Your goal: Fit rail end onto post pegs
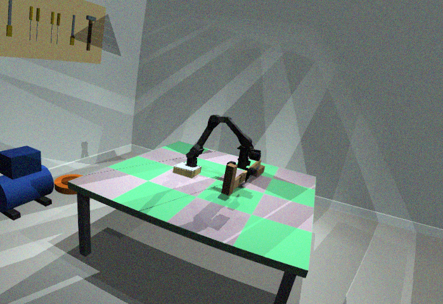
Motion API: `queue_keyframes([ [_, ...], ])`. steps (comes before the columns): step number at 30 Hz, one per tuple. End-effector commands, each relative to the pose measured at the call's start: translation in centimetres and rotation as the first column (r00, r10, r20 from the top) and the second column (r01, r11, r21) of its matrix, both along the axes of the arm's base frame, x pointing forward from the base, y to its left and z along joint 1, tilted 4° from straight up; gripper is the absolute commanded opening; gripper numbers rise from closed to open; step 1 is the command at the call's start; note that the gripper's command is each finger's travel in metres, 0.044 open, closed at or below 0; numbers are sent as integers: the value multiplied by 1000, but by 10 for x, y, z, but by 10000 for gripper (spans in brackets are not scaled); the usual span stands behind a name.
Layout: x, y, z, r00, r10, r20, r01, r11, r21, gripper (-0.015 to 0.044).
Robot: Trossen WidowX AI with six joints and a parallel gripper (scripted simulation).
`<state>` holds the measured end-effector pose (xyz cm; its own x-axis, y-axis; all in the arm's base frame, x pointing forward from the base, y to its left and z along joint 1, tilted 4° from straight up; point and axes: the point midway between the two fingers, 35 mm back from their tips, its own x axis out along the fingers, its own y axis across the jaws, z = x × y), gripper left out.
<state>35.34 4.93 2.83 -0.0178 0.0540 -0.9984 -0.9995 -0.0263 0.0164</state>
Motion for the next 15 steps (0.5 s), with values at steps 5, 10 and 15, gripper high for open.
queue_keyframes([
  [5,-2,2,-15,1000,-2,-7,2,1000,2,440],
  [10,-4,2,-23,1000,-2,-7,2,1000,2,440],
  [15,-4,2,-25,1000,-2,-7,2,1000,2,387],
])
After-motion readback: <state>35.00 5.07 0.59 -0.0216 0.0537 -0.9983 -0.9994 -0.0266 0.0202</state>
